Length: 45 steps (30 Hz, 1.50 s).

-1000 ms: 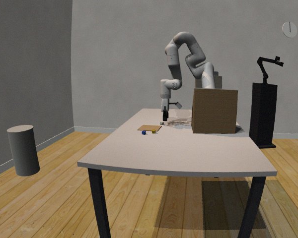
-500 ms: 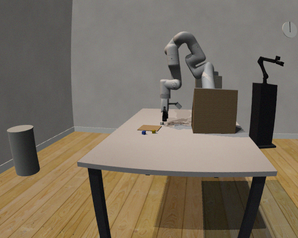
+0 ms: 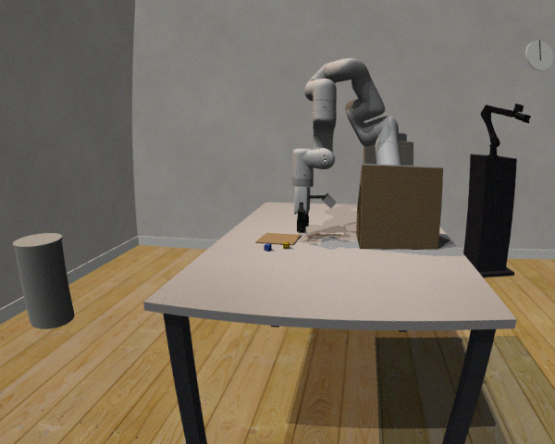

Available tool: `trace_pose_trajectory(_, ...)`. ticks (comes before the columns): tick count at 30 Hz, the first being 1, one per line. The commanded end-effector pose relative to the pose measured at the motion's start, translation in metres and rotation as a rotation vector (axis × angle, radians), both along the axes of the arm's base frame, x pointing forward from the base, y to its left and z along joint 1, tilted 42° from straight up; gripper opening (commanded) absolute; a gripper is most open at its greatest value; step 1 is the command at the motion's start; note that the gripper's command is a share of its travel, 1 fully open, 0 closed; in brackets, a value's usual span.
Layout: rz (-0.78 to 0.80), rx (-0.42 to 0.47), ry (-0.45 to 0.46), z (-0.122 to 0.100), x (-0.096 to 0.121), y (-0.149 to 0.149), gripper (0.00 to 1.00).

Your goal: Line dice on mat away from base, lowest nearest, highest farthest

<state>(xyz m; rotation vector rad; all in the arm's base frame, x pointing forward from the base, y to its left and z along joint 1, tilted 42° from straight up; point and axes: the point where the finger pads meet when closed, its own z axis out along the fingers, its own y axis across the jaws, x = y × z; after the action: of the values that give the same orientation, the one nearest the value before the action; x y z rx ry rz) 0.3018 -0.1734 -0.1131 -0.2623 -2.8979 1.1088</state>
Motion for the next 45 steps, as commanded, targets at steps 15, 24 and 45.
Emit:
trace_pose_trajectory(15, -0.001, -0.007, -0.001, -0.076, 0.031, 0.078, 1.0)
trace_pose_trajectory(24, -0.001, -0.007, -0.001, -0.082, 0.033, 0.085, 1.0)
trace_pose_trajectory(45, -0.001, -0.007, -0.001, -0.082, 0.033, 0.085, 1.0)
